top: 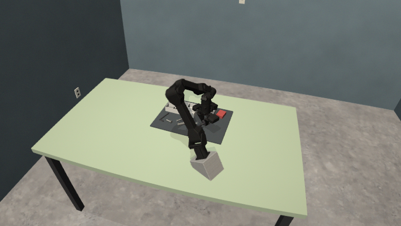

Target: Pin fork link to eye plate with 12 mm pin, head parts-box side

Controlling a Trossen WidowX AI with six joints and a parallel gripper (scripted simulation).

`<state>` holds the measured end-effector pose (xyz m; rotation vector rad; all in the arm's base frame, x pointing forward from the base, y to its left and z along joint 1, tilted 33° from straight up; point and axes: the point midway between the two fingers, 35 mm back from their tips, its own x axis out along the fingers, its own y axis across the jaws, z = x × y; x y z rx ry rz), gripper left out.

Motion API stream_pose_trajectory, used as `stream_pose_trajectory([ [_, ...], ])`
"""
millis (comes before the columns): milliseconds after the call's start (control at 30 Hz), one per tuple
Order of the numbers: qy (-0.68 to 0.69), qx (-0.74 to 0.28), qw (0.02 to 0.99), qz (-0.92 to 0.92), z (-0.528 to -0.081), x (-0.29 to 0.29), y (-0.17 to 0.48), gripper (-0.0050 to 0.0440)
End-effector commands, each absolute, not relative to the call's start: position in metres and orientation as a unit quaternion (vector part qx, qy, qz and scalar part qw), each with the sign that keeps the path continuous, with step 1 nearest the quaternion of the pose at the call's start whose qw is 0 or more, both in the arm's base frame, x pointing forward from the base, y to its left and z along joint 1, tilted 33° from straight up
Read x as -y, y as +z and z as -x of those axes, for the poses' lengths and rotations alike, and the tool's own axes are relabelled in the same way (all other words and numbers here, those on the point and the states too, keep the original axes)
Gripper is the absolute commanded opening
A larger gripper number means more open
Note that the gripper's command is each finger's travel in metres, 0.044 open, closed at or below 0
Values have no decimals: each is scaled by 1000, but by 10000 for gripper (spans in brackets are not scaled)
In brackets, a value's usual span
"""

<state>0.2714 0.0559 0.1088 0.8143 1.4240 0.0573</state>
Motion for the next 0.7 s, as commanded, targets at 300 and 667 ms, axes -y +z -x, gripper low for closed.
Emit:
stream_pose_trajectory([
  [300,35,-615,700,-362,-276,-51,128,-50],
  [667,34,-614,700,-362,-276,-51,129,-50],
])
